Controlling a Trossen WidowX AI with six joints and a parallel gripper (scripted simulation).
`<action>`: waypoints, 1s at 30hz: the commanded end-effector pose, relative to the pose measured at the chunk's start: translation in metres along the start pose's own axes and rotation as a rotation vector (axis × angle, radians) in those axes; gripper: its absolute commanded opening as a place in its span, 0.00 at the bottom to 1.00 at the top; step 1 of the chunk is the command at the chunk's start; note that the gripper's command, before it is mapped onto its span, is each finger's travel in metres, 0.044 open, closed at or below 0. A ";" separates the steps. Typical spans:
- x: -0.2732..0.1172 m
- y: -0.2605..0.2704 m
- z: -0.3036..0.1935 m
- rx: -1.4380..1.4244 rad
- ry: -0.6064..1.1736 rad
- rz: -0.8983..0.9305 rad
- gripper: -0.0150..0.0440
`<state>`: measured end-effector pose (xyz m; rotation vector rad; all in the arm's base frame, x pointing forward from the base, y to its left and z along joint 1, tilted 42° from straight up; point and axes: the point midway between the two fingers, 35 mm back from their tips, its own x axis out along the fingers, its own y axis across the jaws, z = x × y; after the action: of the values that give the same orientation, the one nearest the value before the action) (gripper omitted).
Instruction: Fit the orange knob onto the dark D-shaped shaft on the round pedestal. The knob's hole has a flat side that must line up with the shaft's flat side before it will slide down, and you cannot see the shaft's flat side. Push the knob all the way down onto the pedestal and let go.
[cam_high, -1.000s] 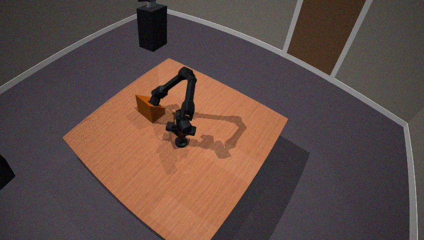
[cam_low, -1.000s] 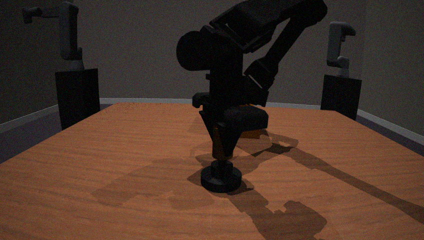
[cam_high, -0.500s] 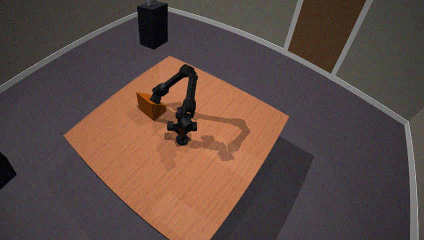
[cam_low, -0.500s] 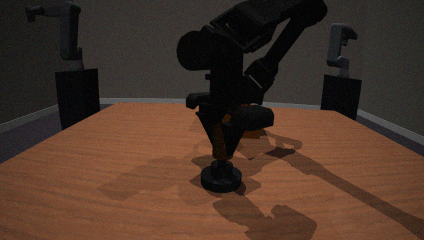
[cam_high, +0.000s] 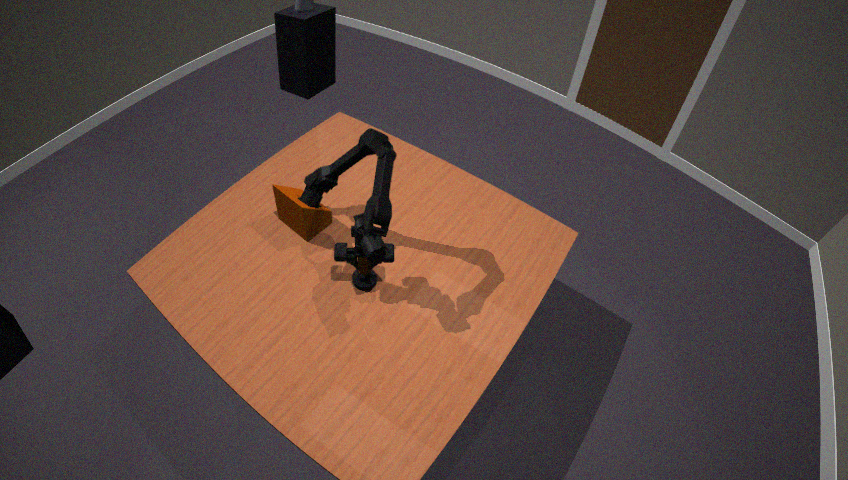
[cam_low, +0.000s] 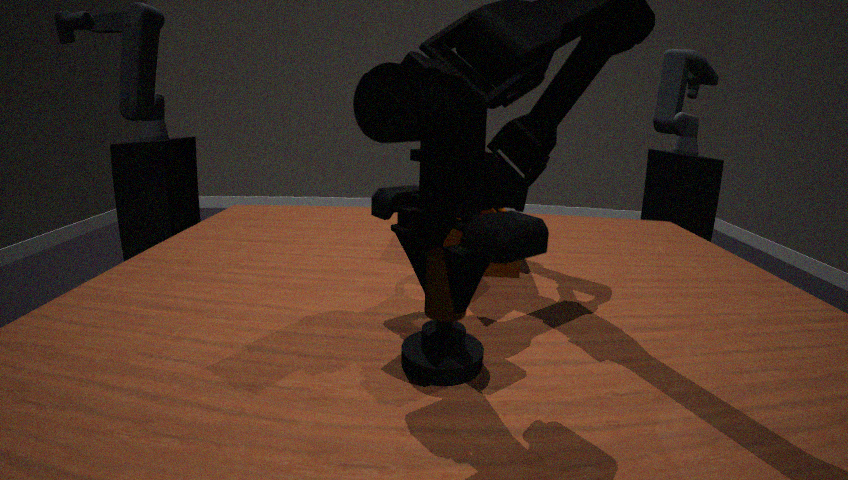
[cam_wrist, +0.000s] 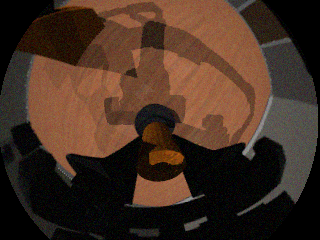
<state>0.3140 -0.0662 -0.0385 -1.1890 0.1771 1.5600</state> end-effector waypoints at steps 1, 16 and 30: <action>0.000 0.000 0.000 -0.007 0.000 -0.002 0.25; -0.004 -0.001 0.000 -0.132 0.000 -0.002 0.25; 0.000 0.000 0.000 -0.216 0.000 -0.002 0.25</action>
<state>0.3139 -0.0663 -0.0384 -1.3499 0.0146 1.6074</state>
